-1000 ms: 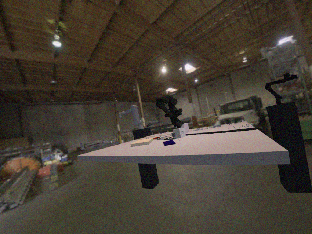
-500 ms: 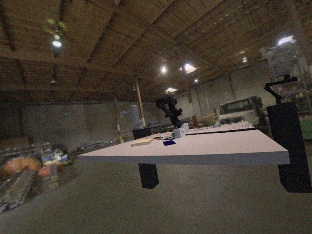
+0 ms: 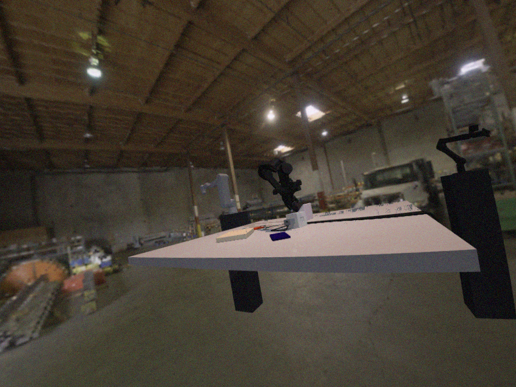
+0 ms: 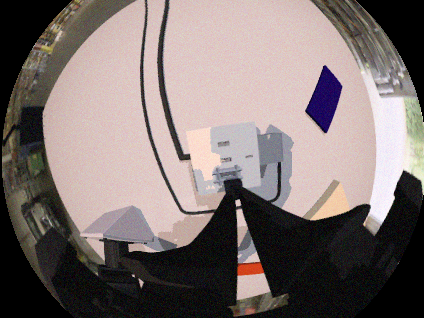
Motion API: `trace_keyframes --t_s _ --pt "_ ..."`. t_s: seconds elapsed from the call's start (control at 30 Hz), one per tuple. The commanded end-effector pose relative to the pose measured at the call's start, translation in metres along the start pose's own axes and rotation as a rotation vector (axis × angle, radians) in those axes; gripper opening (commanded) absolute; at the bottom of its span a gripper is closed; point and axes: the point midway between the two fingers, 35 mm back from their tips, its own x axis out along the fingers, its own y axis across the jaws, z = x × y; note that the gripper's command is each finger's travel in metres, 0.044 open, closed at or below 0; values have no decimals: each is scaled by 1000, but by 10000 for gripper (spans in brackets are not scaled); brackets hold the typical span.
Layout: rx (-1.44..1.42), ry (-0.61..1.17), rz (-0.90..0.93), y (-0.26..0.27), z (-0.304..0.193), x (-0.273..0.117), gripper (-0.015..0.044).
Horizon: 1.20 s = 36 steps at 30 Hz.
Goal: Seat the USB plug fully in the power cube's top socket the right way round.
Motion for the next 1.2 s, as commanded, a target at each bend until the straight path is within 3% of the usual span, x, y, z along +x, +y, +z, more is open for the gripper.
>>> trace_keyframes --t_s 0.0,1.17 --pt "-3 -6 7 2 0 1 0" --pt "-4 -12 6 2 0 6 0"
